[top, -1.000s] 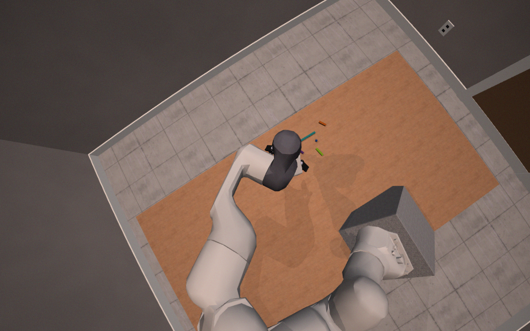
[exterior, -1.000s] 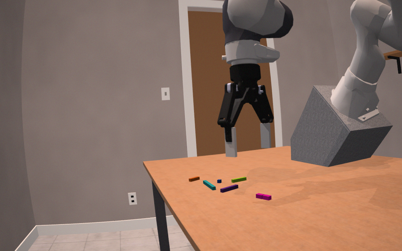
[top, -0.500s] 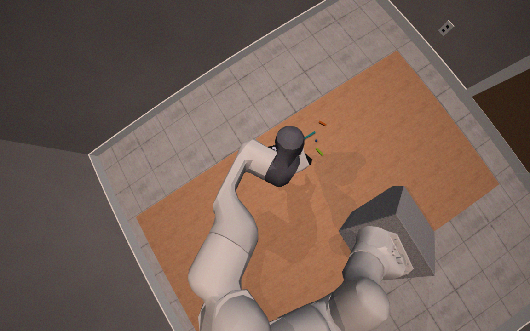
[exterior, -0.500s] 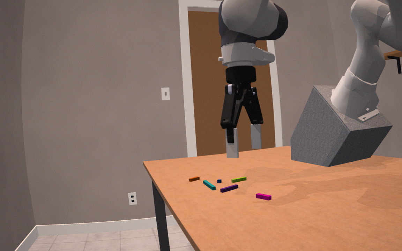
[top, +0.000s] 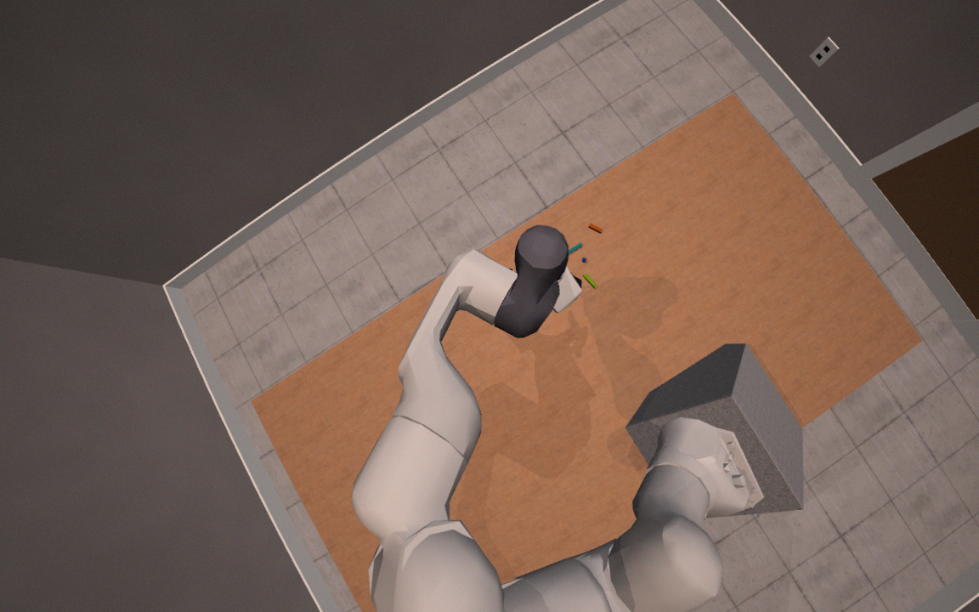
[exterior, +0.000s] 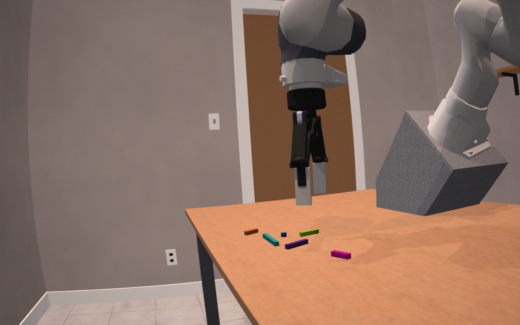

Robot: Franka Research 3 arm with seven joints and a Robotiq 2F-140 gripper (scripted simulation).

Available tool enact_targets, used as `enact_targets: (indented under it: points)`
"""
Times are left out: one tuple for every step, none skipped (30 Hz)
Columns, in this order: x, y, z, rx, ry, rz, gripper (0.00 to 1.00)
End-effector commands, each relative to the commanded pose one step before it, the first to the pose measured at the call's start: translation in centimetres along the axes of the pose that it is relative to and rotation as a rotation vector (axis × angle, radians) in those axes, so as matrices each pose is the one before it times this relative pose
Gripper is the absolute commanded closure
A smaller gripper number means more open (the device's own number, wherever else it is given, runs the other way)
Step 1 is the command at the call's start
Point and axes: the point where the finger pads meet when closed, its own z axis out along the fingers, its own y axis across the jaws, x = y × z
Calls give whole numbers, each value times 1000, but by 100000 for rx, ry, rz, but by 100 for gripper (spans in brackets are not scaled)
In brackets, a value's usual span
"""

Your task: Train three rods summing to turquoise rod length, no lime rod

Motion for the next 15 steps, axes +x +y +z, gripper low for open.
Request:
enact_targets:
  points:
    - [-204,-216,173,-1086,323,-16716,0]
    - [-76,-81,20,2,1,-1499,0]
    - [-74,-81,20,1,1,-1486,0]
    - [-71,-81,20,1,1,-1461,0]
    - [-69,-81,20,0,1,-1444,0]
    - [-67,-82,20,0,1,-1437,0]
    - [-65,-83,20,-1,1,-1434,0]
    - [-64,-84,20,-1,1,-1442,0]
    - [-63,-85,20,-2,1,-1443,0]
    - [-62,-87,20,-2,1,-1449,0]
    - [-60,-88,21,-3,1,-1452,0]
    - [-59,-89,21,-3,1,-1455,0]
    - [-58,-90,21,-4,1,-1456,0]
    - [-56,-91,21,-4,1,-1455,0]
    - [-55,-92,21,-5,1,-1457,0]
